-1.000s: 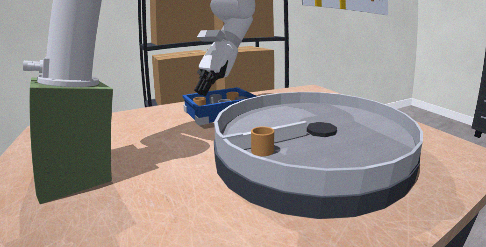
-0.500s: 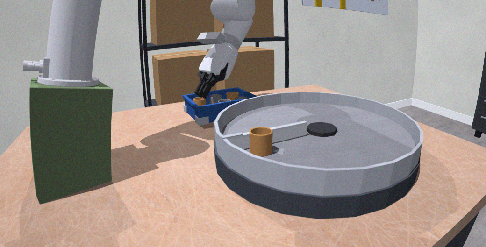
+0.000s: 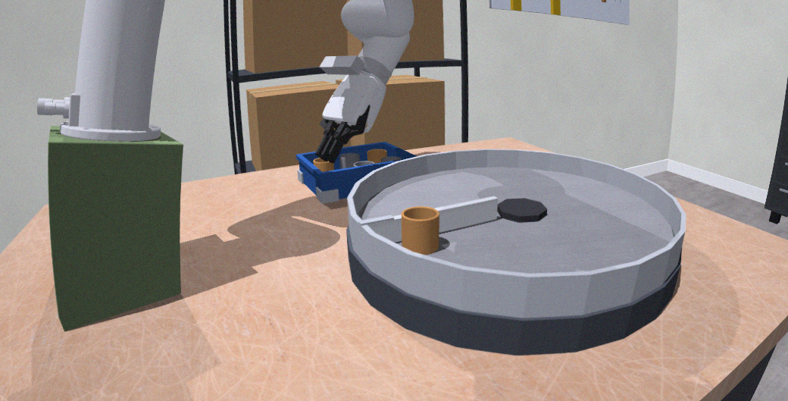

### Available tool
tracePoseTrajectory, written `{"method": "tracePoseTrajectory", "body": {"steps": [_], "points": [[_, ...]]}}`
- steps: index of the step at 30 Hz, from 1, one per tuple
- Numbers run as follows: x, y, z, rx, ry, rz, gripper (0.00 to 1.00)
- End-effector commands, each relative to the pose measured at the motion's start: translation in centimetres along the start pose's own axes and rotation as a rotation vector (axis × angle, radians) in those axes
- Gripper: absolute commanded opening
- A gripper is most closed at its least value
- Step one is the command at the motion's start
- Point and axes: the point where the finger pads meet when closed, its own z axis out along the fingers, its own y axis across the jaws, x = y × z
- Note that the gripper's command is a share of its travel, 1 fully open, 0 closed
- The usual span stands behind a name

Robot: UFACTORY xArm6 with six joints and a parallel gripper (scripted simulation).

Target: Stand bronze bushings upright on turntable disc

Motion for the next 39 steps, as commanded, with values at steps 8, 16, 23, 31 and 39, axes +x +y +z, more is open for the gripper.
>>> {"method": "tracePoseTrajectory", "body": {"steps": [8,16,23,31,39], "points": [[-0.47,0.05,0.19,-0.001,-0.005,-0.001,0.12],[-0.47,0.05,0.19,-0.001,-0.005,-0.001,0.0],[-0.47,0.05,0.19,-0.001,-0.005,-0.001,0.0],[-0.47,0.05,0.19,-0.001,-0.005,-0.001,0.0],[-0.47,0.05,0.19,-0.001,-0.005,-0.001,0.0]]}}
